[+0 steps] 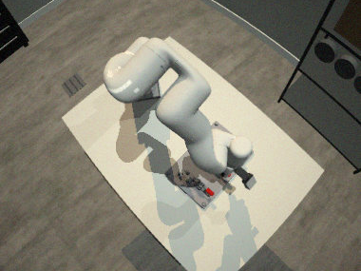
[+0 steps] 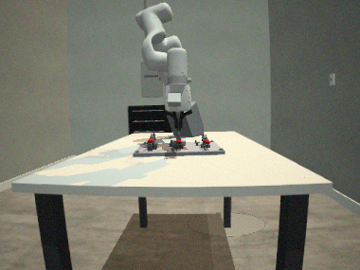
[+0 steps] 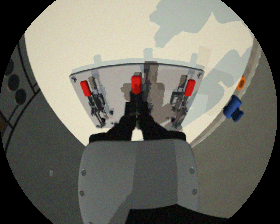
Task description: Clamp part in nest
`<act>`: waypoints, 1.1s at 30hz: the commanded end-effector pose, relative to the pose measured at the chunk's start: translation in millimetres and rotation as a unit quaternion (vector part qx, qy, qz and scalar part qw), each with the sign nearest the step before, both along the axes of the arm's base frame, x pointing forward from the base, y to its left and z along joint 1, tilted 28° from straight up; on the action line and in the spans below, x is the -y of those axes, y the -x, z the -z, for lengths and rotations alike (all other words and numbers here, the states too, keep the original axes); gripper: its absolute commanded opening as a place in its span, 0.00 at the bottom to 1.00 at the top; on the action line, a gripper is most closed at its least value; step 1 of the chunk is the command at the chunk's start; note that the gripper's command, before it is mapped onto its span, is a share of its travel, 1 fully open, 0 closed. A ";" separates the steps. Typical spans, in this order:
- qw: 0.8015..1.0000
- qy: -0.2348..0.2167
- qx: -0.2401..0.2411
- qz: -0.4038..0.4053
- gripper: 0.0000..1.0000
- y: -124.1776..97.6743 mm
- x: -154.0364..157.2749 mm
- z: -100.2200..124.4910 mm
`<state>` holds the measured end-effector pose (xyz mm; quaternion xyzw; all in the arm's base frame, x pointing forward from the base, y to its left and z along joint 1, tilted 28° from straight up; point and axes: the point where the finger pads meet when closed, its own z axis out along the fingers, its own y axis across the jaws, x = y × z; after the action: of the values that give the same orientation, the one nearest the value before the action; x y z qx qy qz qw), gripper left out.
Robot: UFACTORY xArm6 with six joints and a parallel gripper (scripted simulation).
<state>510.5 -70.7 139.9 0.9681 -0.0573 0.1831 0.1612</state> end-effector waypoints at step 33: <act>1.000 0.000 0.001 0.000 0.00 10.4 -11.1 -30.6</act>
<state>499.1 -59.9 168.8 0.9682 -0.0573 0.1825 0.1612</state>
